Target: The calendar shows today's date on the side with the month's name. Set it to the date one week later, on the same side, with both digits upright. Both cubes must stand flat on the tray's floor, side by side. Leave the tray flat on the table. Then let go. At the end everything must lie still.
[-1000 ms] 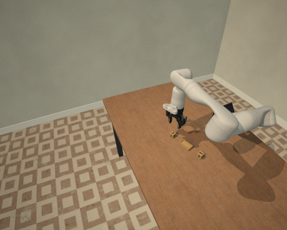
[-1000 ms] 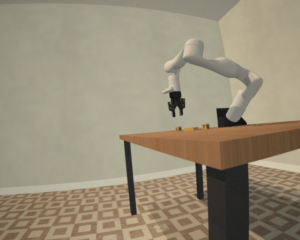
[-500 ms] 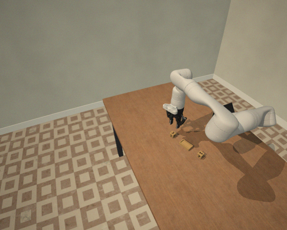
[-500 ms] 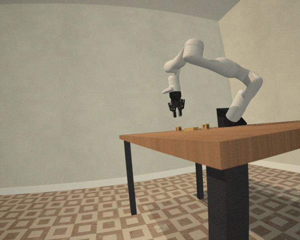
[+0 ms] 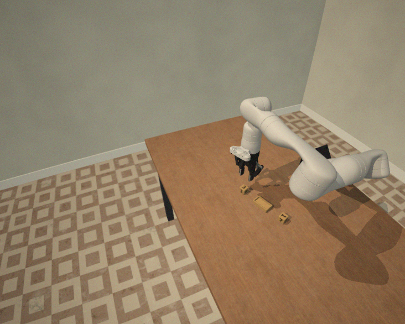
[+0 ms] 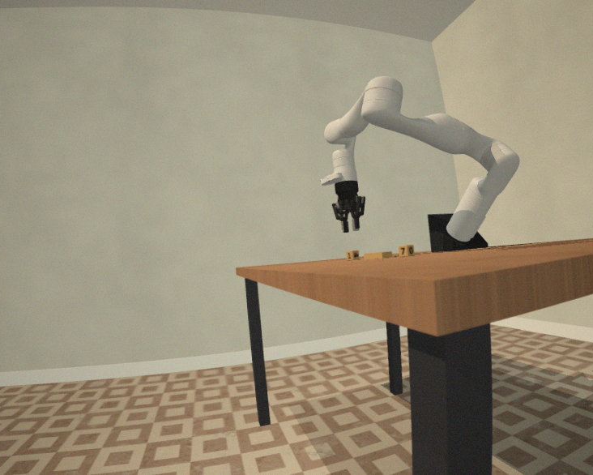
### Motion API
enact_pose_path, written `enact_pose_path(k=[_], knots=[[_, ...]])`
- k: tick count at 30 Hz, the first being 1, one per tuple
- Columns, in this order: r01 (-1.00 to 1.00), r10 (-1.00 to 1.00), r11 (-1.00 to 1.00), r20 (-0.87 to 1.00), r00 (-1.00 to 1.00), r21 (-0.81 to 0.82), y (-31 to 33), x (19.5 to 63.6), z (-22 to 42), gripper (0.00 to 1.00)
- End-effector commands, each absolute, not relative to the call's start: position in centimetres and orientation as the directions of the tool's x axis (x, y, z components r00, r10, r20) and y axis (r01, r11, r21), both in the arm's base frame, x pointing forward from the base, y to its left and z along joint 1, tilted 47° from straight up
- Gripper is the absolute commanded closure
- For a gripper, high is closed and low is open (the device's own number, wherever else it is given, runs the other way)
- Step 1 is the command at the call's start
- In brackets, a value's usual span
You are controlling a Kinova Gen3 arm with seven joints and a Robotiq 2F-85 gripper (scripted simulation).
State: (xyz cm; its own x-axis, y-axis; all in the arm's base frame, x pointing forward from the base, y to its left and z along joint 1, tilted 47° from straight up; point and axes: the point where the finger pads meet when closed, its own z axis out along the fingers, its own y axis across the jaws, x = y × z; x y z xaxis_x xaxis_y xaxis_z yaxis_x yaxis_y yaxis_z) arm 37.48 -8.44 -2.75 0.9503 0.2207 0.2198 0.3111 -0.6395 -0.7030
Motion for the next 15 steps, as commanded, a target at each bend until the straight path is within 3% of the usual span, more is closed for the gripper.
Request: enact_pose_path(k=[1, 15], knots=[[0.311, 0.220, -0.640, 0.221, 0.950, -0.702, -8.50, 37.51, -2.71, 0.54], [0.311, 0.220, -0.641, 0.220, 0.950, -0.702, -8.02, 37.51, -3.16, 0.54]])
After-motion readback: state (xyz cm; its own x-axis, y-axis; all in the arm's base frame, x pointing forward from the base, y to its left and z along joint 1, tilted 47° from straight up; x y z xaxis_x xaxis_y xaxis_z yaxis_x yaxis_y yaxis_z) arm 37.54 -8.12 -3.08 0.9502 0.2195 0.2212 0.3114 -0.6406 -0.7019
